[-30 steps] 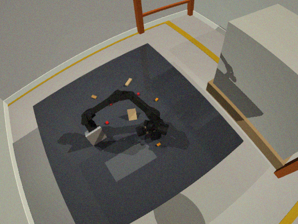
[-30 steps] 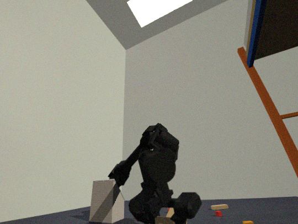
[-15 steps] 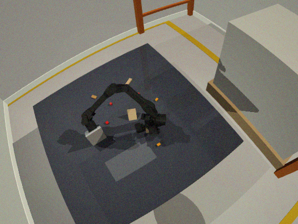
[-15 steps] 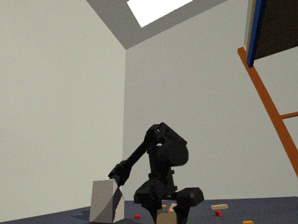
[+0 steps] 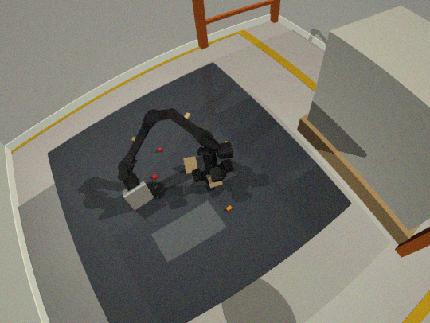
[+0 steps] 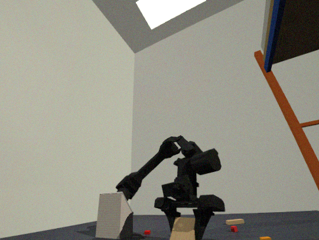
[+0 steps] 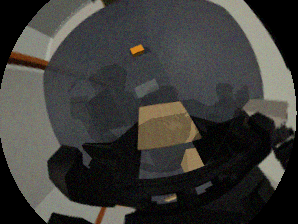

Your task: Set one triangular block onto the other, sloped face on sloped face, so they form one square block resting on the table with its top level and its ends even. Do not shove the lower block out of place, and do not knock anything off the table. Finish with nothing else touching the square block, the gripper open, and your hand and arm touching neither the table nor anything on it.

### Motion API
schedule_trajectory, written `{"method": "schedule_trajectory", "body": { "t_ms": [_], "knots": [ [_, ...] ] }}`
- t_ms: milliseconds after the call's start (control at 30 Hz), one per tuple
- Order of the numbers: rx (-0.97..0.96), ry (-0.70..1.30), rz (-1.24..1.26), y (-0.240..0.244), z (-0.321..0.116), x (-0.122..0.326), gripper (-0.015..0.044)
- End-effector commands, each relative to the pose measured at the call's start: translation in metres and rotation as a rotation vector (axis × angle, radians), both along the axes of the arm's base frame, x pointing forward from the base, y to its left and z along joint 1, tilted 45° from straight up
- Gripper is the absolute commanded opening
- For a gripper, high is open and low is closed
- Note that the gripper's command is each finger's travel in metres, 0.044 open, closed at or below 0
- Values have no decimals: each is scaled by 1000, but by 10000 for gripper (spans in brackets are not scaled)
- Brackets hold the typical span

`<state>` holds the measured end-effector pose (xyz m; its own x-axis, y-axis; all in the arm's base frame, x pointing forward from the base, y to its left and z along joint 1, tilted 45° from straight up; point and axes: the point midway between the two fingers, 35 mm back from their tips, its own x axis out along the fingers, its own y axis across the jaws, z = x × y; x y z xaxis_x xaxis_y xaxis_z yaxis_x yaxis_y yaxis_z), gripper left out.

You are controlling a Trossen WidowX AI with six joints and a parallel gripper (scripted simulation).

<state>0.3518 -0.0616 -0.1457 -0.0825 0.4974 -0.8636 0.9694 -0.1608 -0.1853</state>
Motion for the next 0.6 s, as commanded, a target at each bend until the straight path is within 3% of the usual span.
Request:
{"method": "schedule_trajectory", "body": {
  "t_ms": [0, 567],
  "knots": [
    [-82, 15, 13, 3, 5, 0, 0],
    [-509, 88, 96, 25, 23, 7, 0]
  ]
}}
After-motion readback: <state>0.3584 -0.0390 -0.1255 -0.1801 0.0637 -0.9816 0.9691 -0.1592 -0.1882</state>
